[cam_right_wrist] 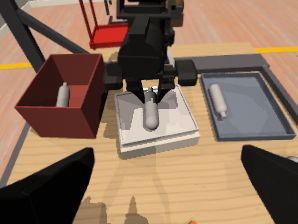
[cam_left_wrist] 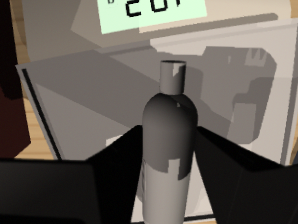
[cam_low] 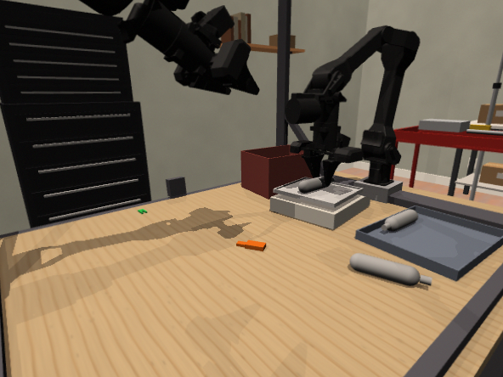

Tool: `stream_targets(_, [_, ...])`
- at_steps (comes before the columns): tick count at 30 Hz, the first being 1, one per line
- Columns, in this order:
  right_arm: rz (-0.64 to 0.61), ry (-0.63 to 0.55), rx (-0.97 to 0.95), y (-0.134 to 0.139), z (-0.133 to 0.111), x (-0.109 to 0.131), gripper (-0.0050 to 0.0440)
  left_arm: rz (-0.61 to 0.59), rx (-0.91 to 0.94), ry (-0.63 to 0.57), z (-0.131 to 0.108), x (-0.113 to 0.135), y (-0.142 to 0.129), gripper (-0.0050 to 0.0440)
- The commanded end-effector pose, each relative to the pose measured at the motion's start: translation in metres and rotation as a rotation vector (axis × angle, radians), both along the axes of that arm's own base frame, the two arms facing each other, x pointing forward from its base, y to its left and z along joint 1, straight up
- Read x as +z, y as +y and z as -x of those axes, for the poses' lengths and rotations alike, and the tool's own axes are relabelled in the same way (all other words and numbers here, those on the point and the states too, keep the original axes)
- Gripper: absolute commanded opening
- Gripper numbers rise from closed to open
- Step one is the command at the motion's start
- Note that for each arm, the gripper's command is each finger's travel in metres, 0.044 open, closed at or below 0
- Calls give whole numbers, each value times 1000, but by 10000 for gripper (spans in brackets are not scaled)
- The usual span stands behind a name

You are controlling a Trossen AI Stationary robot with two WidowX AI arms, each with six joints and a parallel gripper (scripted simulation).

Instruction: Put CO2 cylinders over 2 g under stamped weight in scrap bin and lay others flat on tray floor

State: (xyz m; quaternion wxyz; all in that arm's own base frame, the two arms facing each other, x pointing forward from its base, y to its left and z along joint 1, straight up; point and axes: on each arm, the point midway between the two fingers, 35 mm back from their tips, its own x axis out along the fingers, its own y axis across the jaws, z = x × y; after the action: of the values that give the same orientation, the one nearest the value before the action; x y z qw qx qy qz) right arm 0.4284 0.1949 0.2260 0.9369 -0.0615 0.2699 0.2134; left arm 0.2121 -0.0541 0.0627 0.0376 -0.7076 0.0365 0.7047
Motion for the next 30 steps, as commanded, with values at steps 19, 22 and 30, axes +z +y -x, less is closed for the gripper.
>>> stream_targets(19, [-12,-27,-1,0,0,12,440,10,-7,-28,-3,85,-1,-4])
stream_targets(22, [-12,-27,-1,0,0,12,440,7,-7,-20,-3,97,-1,-5])
stream_targets(30, [-27,-58,-33,-16,5,21,440,7,-7,-20,-3,101,-1,-50])
